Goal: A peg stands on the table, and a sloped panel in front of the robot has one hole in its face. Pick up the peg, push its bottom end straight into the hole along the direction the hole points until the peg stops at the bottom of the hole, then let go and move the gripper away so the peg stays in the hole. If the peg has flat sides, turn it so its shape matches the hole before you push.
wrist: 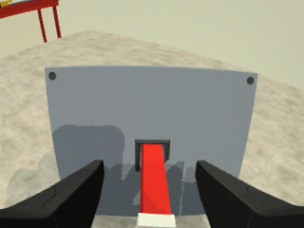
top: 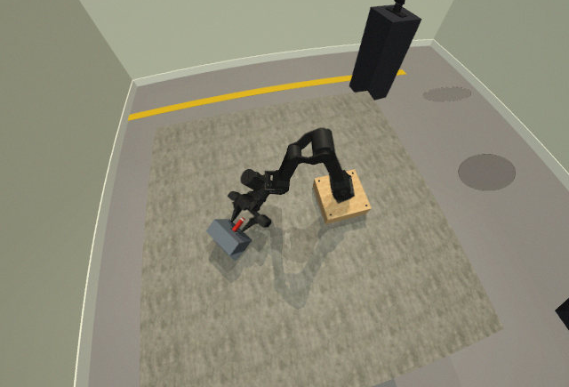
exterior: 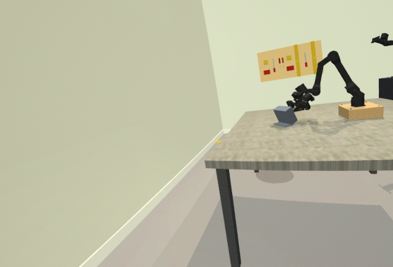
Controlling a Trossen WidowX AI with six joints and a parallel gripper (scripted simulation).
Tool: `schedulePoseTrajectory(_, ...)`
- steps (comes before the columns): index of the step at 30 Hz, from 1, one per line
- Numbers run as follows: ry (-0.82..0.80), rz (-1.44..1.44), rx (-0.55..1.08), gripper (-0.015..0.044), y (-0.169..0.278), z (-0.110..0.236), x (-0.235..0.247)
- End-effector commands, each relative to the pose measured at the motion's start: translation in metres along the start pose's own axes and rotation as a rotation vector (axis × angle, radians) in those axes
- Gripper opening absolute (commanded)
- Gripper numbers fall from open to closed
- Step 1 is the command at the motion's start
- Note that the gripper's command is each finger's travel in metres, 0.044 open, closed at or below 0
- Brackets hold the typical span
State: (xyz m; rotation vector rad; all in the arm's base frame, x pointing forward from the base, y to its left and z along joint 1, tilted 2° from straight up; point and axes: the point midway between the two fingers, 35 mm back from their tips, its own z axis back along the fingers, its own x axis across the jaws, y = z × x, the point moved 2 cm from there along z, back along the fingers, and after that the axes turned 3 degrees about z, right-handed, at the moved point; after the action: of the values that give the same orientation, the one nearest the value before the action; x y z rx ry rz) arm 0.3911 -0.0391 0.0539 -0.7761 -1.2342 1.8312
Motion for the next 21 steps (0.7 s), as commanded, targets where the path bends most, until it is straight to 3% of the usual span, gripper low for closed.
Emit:
schedulePoseTrajectory(1, 0.001, 0.000, 0.001, 0.0368, 0.000, 0.001, 0.000)
schedulePoseTrajectory(4, 0.001, 0.001, 0.001, 0.0440, 0.000, 0.004, -0.001)
schedulePoseTrajectory(21, 0.001, 0.003, 0.008, 0.0440, 0.000, 0.031, -0.005)
